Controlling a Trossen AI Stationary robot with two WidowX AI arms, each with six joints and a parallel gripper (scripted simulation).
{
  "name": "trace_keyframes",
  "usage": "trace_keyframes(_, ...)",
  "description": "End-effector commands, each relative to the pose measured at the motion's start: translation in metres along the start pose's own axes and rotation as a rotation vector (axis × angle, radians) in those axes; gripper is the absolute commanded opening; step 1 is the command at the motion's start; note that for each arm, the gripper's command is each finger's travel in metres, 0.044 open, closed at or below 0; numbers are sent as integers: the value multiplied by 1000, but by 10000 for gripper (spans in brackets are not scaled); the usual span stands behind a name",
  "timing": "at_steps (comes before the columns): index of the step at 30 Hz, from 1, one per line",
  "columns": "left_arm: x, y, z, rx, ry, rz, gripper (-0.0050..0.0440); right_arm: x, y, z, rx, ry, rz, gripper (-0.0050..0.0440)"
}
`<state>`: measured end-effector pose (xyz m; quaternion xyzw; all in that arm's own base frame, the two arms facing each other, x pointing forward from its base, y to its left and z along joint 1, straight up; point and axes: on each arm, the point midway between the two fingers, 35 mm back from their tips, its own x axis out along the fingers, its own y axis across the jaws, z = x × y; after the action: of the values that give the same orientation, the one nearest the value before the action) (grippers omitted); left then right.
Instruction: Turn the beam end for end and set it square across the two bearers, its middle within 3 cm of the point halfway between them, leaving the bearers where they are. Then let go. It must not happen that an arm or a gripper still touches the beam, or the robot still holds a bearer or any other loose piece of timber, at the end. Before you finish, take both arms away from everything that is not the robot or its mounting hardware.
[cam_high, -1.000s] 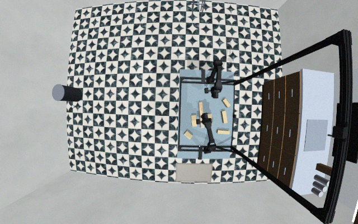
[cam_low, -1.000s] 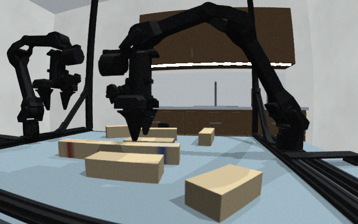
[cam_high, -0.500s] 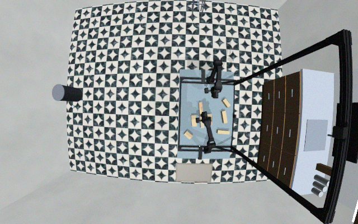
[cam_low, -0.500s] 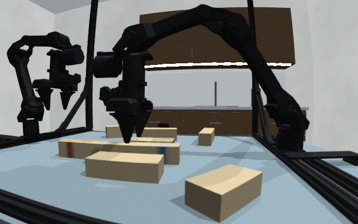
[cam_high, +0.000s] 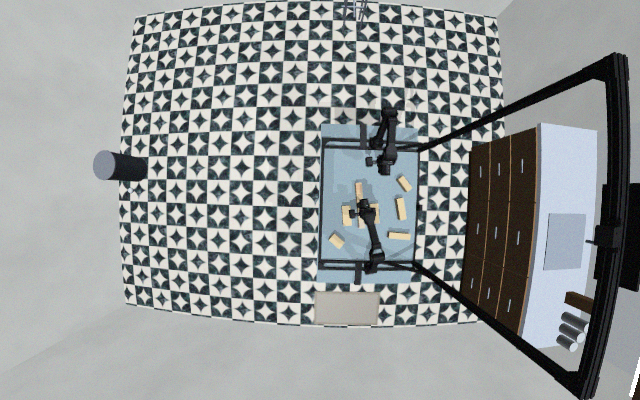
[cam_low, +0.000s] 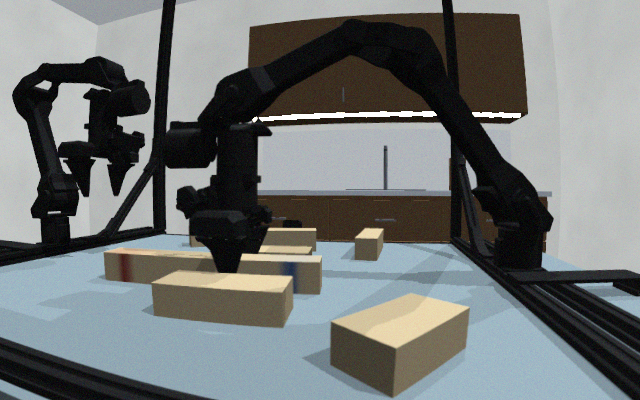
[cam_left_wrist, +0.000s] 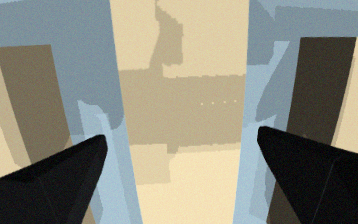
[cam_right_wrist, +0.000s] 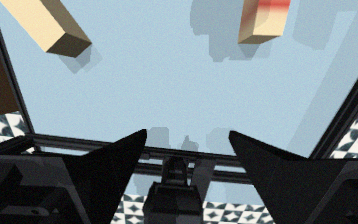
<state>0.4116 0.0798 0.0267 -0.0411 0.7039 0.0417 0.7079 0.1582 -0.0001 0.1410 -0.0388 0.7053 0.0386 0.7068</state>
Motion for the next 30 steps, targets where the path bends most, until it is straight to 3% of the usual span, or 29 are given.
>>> trace_keyframes(1, 5, 0, -1, -4, 6, 0, 440, 0, 0, -1, 5, 2, 0, 440)
trace_keyframes(2, 5, 0, -1, -4, 6, 0, 440, 0, 0, -1, 5, 2, 0, 440)
trace_keyframes(9, 5, 0, -1, -4, 6, 0, 272, 0, 0, -1, 5, 2, 0, 440)
trace_keyframes(13, 5, 0, -1, -4, 6, 0, 272, 0, 0, -1, 5, 2, 0, 440)
trace_keyframes(30, 4, 0, -1, -4, 6, 0, 155, 0, 0, -1, 5, 2, 0, 440)
